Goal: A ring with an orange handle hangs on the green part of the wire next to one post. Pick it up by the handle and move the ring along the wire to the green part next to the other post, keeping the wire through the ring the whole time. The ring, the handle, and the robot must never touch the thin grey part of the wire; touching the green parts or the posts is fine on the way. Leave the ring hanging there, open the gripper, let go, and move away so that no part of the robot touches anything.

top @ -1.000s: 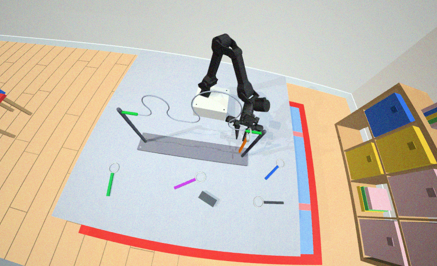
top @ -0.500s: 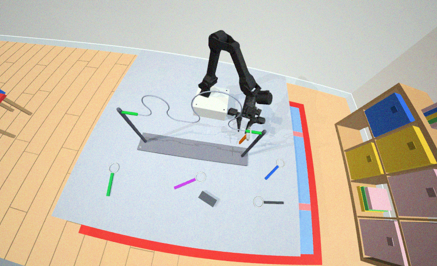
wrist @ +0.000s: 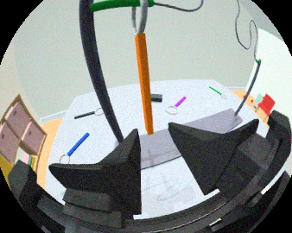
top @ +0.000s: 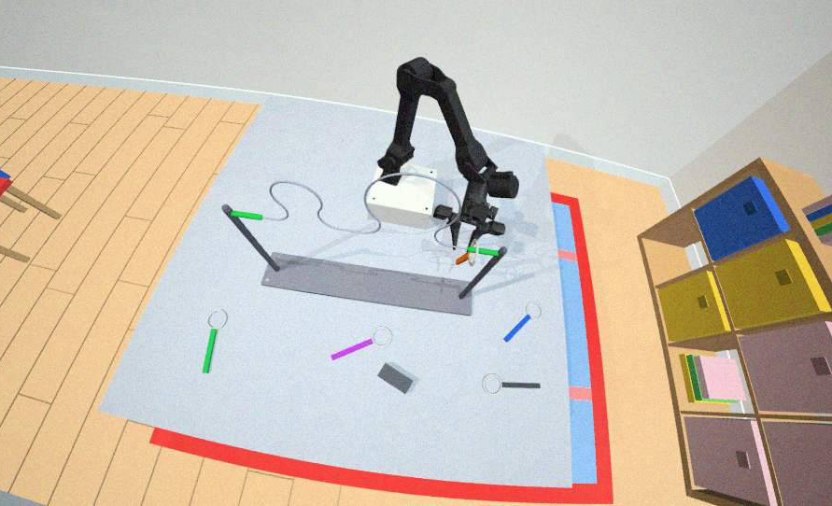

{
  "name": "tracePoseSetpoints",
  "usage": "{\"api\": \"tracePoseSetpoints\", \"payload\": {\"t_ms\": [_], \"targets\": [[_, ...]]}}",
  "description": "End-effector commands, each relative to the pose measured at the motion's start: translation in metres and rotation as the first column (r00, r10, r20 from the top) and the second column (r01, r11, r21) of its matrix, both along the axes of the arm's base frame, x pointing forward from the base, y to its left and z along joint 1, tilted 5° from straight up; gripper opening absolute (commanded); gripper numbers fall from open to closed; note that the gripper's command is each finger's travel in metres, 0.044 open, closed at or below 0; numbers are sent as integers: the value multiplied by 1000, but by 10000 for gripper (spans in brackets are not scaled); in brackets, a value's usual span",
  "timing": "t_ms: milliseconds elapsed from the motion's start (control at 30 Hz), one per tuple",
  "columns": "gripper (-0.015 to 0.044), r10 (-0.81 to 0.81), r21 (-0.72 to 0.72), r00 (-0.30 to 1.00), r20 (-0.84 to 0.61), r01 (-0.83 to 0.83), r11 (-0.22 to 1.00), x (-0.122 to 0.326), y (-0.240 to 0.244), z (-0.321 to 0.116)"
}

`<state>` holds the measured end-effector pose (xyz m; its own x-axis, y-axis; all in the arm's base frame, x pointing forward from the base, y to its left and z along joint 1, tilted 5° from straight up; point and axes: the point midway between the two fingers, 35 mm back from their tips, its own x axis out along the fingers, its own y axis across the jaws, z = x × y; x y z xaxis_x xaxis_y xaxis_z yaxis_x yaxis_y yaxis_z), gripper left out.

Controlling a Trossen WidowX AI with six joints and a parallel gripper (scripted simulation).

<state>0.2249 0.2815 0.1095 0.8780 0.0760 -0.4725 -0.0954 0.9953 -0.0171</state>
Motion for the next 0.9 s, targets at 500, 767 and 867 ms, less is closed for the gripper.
{"api": "tracePoseSetpoints", "payload": {"t_ms": [500, 767, 867], "targets": [[440, 0, 1, 1000, -1, 0, 1000, -44, -4, 24], [440, 0, 1, 1000, -1, 0, 1000, -44, -4, 24], [440, 0, 1, 1000, -1, 0, 1000, -44, -4, 24]]}}
